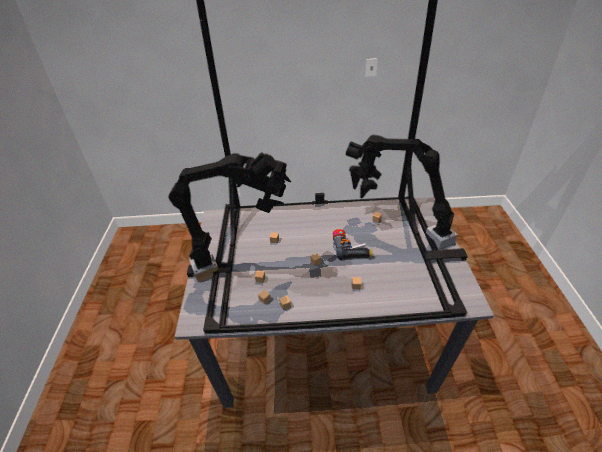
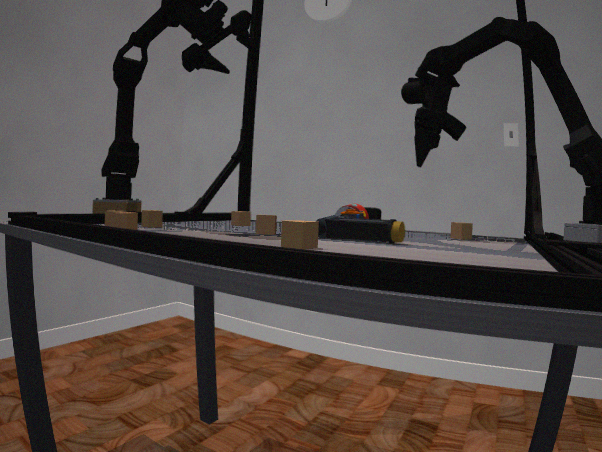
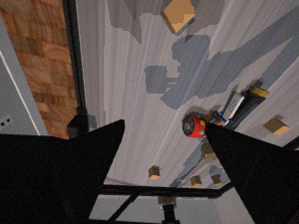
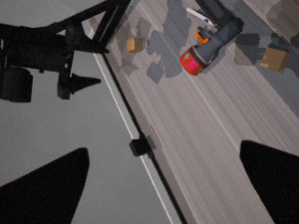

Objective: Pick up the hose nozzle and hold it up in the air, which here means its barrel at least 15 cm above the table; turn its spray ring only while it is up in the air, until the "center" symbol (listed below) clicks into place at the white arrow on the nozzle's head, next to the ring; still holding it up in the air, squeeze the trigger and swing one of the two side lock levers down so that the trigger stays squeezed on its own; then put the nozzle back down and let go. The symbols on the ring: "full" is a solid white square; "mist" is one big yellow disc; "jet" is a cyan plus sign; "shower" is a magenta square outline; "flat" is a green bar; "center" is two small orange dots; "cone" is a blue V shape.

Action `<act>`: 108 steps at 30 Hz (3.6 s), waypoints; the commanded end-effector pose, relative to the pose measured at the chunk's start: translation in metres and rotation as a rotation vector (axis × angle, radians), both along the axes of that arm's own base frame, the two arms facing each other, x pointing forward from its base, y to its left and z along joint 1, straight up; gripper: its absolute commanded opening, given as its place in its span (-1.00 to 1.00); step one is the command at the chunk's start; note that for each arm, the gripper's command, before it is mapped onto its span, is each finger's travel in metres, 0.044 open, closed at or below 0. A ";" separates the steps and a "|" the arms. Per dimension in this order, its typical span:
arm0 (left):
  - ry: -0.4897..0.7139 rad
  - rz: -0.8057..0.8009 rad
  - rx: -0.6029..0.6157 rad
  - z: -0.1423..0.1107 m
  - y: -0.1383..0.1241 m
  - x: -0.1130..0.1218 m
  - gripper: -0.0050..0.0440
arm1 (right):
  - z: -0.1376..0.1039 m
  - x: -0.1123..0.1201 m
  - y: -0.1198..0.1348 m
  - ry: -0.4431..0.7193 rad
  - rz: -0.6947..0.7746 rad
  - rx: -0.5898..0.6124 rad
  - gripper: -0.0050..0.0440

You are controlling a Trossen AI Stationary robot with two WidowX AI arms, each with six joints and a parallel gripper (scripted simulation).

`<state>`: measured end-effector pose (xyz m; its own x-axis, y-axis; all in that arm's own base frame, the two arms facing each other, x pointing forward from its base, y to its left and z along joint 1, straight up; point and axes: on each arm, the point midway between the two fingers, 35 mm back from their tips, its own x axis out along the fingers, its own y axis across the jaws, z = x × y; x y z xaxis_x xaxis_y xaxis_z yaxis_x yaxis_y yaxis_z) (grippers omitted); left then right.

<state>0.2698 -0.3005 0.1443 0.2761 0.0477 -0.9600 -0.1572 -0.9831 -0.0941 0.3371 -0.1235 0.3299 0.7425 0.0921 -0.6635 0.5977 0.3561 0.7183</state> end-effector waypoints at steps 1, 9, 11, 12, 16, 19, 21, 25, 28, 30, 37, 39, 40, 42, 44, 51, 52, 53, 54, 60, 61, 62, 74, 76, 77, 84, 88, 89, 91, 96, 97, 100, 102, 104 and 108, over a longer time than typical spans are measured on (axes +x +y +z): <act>0.000 0.000 0.000 0.000 0.000 0.000 0.84 | 0.000 0.000 0.000 0.000 0.000 0.000 0.84; 0.000 0.000 0.000 0.000 0.000 0.000 0.84 | 0.000 0.000 0.000 0.000 0.000 0.000 0.84; 0.000 0.000 0.000 0.000 0.000 0.000 0.84 | 0.000 0.000 0.000 0.000 0.000 0.000 0.84; 0.000 0.000 0.000 0.000 0.000 0.000 0.84 | 0.000 0.000 0.000 0.000 0.000 0.000 0.84; 0.000 0.000 0.000 0.000 0.000 0.000 0.84 | 0.000 0.000 0.000 0.000 0.000 0.000 0.84; 0.000 0.022 -0.006 0.000 0.001 0.001 0.84 | 0.000 0.000 0.001 -0.002 0.003 -0.006 0.84; 0.000 0.081 -0.021 -0.001 0.002 0.003 0.84 | 0.001 0.001 0.003 -0.008 0.012 -0.022 0.84; 0.000 0.211 -0.054 -0.002 0.006 0.007 0.84 | 0.002 0.001 0.007 -0.020 0.032 -0.058 0.84; 0.000 0.308 -0.079 -0.003 0.009 0.010 0.84 | 0.003 0.002 0.011 -0.029 0.046 -0.084 0.84; 0.000 0.374 -0.095 -0.004 0.011 0.012 0.84 | 0.004 0.002 0.013 -0.036 0.055 -0.101 0.84; -0.001 0.537 -0.134 -0.006 0.016 0.017 0.84 | 0.005 0.003 0.019 -0.052 0.078 -0.145 0.84; -0.002 0.602 -0.150 -0.006 0.018 0.019 0.84 | 0.006 0.003 0.021 -0.059 0.087 -0.162 0.84; -0.002 0.635 -0.157 -0.007 0.019 0.019 0.84 | 0.006 0.004 0.022 -0.063 0.091 -0.170 0.84; -0.003 0.700 -0.173 -0.007 0.021 0.021 0.84 | 0.007 0.004 0.025 -0.070 0.100 -0.187 0.84; -0.004 0.765 -0.188 -0.008 0.023 0.023 0.84 | 0.008 0.004 0.027 -0.077 0.109 -0.204 0.84; -0.008 0.929 -0.225 -0.010 0.028 0.028 0.84 | 0.010 0.004 0.033 -0.094 0.130 -0.247 0.84; -0.009 0.962 -0.232 -0.010 0.029 0.029 0.84 | 0.010 0.005 0.034 -0.098 0.134 -0.255 0.84; -0.009 0.995 -0.240 -0.010 0.030 0.030 0.84 | 0.010 0.005 0.035 -0.102 0.138 -0.263 0.84; -0.010 1.028 -0.247 -0.010 0.031 0.031 0.84 | 0.011 0.005 0.036 -0.105 0.142 -0.272 0.84; -0.016 1.225 -0.289 -0.012 0.037 0.036 0.84 | 0.013 0.005 0.043 -0.128 0.166 -0.321 0.84; -0.017 1.258 -0.296 -0.013 0.039 0.037 0.84 | 0.014 0.005 0.044 -0.132 0.170 -0.329 0.84; -0.019 1.290 -0.303 -0.013 0.040 0.038 0.84 | 0.014 0.005 0.045 -0.135 0.174 -0.337 0.84; -0.033 1.620 -0.371 -0.016 0.050 0.047 0.84 | 0.018 0.004 0.056 -0.175 0.210 -0.418 0.84; -0.037 1.686 -0.384 -0.017 0.053 0.048 0.84 | 0.019 0.004 0.058 -0.183 0.217 -0.434 0.84; -0.039 1.719 -0.390 -0.017 0.054 0.049 0.84 | 0.020 0.004 0.059 -0.187 0.221 -0.441 0.84; -0.051 1.917 -0.428 -0.019 0.060 0.054 0.84 | 0.022 0.003 0.066 -0.211 0.240 -0.488 0.84; -0.058 2.016 -0.446 -0.020 0.064 0.057 0.84 | 0.024 0.003 0.069 -0.224 0.249 -0.511 0.84; -0.061 2.049 -0.452 -0.021 0.065 0.057 0.84 | 0.024 0.002 0.070 -0.228 0.252 -0.519 0.84; -0.066 2.115 -0.464 -0.021 0.067 0.059 0.84 | 0.025 0.002 0.072 -0.236 0.258 -0.534 0.84; -0.081 2.280 -0.493 -0.023 0.073 0.063 0.84 | 0.027 0.001 0.078 -0.258 0.273 -0.571 0.84; -0.084 2.313 -0.499 -0.023 0.074 0.064 0.84 | 0.028 0.001 0.079 -0.262 0.275 -0.579 0.84; -0.094 2.413 -0.516 -0.024 0.078 0.066 0.84 | 0.029 0.000 0.082 -0.275 0.283 -0.601 0.84; -0.094 2.413 -0.516 -0.024 0.078 0.066 0.84 | 0.029 0.000 0.082 -0.275 0.283 -0.601 0.84; -0.101 2.479 -0.527 -0.025 0.080 0.067 0.84 | 0.030 -0.001 0.084 -0.283 0.288 -0.615 0.84; -0.116 2.611 -0.549 -0.026 0.085 0.070 0.84 | 0.032 -0.002 0.088 -0.301 0.298 -0.644 0.84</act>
